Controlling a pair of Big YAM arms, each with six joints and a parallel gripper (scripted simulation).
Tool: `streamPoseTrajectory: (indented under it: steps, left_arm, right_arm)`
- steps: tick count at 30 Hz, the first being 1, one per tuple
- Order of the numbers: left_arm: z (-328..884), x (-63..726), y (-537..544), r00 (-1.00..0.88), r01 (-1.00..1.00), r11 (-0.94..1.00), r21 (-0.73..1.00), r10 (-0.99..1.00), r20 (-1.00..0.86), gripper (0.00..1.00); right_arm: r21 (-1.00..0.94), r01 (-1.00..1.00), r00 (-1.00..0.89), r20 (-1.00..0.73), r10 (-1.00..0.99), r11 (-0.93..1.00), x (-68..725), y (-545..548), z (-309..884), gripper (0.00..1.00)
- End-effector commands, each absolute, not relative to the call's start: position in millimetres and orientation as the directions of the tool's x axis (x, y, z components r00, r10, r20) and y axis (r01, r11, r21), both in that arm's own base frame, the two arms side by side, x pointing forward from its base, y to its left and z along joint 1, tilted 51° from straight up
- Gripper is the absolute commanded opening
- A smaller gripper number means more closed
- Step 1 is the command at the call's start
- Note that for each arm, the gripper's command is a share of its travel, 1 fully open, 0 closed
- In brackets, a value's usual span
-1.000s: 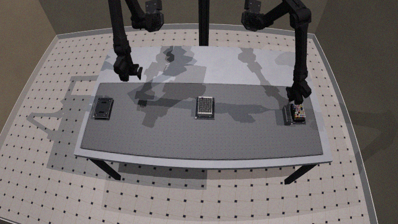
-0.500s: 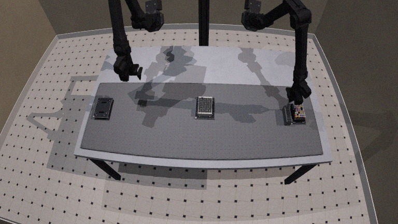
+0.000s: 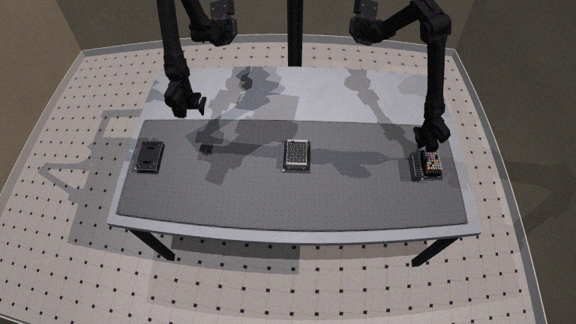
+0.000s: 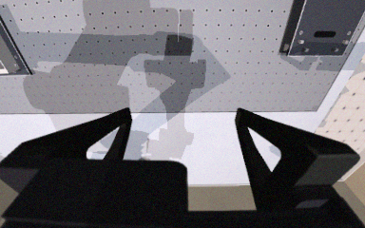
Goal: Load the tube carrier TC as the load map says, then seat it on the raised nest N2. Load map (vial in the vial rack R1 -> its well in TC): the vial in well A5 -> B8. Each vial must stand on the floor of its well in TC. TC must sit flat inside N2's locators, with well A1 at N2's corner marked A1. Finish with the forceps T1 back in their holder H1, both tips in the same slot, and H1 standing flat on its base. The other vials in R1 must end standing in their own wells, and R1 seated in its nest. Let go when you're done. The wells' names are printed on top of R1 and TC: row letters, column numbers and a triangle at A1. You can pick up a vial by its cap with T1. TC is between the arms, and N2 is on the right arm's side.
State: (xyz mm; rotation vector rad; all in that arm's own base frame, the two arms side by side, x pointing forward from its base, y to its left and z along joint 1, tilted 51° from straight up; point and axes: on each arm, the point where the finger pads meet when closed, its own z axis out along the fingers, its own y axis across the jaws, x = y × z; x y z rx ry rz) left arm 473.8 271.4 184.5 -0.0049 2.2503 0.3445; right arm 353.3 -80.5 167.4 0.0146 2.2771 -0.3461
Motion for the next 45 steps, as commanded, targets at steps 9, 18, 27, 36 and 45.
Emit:
streamPoseTrajectory:
  steps: [9, 18, 27, 36, 45]
  left_arm:
    - [188, 485, 274, -0.637, -0.125, 0.961, 0.245, 0.112, -0.763, 0.07]
    - [186, 486, 275, -0.638, -0.125, 0.962, 0.244, 0.111, -0.762, 0.07]
    - [183, 487, 274, -0.640, -0.124, 0.962, 0.243, 0.110, -0.760, 0.07]
    - [183, 490, 275, -0.638, -0.125, 0.962, 0.244, 0.111, -0.762, 0.07]
    - [181, 491, 275, -0.638, -0.125, 0.962, 0.244, 0.111, -0.762, 0.07]
  right_arm:
    - [-0.253, 0.114, -0.657, -0.744, -0.118, 0.961, 356, -80, 175, 1.00]
    - [-0.253, 0.114, -0.657, -0.744, -0.118, 0.961, 356, -80, 175, 1.00]
    - [-0.253, 0.114, -0.657, -0.744, -0.118, 0.961, 356, -80, 175, 1.00]
    - [-0.253, 0.114, -0.657, -0.744, -0.118, 0.961, 356, -80, 175, 1.00]
    - [-0.253, 0.114, -0.657, -0.744, -0.118, 0.961, 356, -80, 175, 1.00]
